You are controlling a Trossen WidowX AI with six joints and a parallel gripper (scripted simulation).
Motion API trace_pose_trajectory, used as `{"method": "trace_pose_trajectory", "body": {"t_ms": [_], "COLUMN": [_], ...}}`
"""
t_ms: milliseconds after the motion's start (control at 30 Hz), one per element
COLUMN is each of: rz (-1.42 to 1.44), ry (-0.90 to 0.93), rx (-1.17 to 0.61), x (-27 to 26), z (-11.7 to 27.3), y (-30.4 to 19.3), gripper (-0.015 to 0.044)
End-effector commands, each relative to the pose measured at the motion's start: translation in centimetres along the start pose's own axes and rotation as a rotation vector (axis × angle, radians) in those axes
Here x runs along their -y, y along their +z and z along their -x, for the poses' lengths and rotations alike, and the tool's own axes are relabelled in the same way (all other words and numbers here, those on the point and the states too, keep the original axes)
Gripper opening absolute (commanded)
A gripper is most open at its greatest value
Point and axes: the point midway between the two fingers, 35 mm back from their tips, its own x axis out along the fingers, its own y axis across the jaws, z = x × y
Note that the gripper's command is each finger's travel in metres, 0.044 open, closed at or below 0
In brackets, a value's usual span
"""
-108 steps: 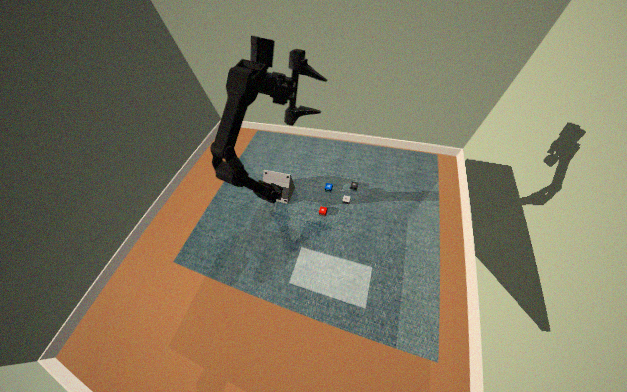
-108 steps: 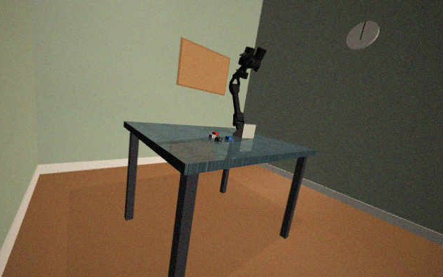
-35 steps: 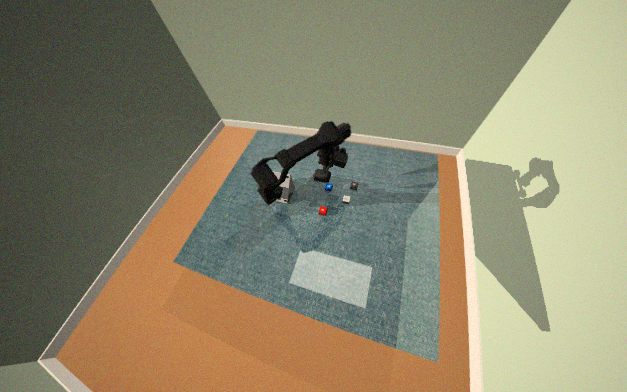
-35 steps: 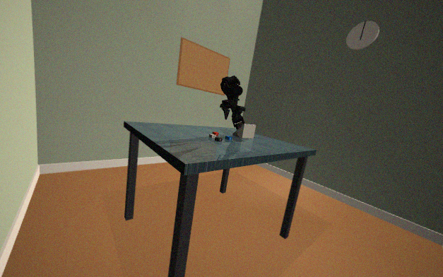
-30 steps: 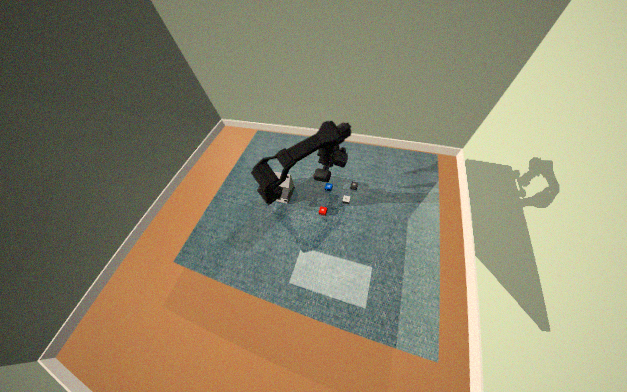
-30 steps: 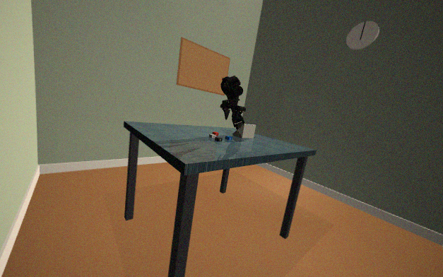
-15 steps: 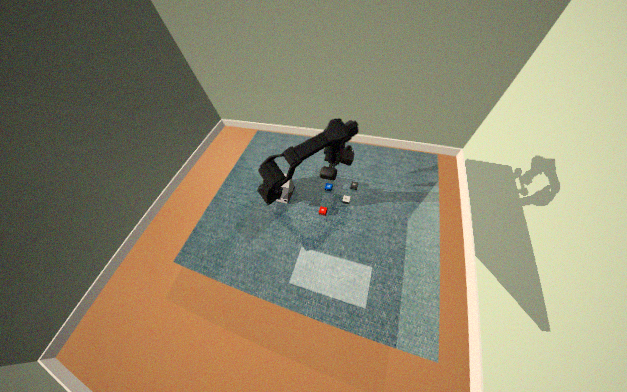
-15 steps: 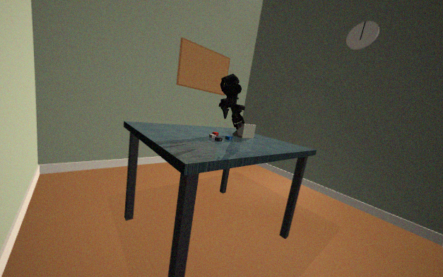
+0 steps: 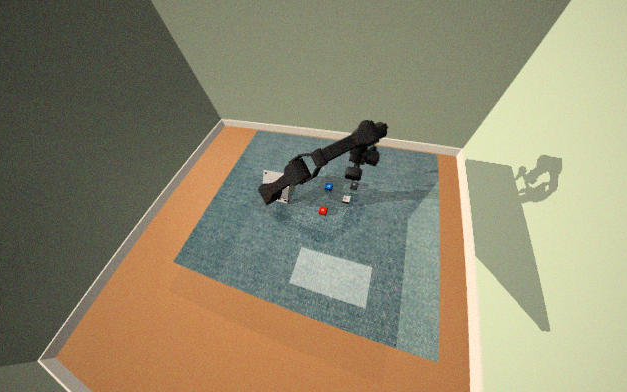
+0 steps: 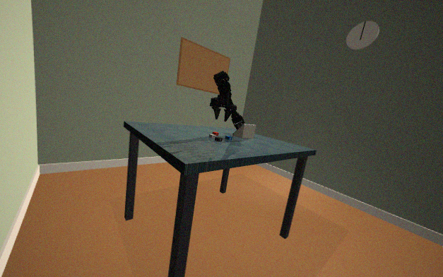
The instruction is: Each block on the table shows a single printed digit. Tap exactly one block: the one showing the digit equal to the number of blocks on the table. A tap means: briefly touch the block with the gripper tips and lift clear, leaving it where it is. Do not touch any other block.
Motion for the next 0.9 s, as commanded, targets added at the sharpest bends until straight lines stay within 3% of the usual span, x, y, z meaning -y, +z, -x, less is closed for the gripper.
{"method": "trace_pose_trajectory", "body": {"t_ms": [0,533,867], "rz": [0.007,0.007,0.006], "ry": [0.0,0.0,-0.002], "rx": [0.009,0.009,0.01], "x": [-0.1,-0.1,-0.1], "z": [0.2,0.2,-7.9], "y": [0.6,0.6,0.7], "gripper": [0.04,0.04,0.0138]}}
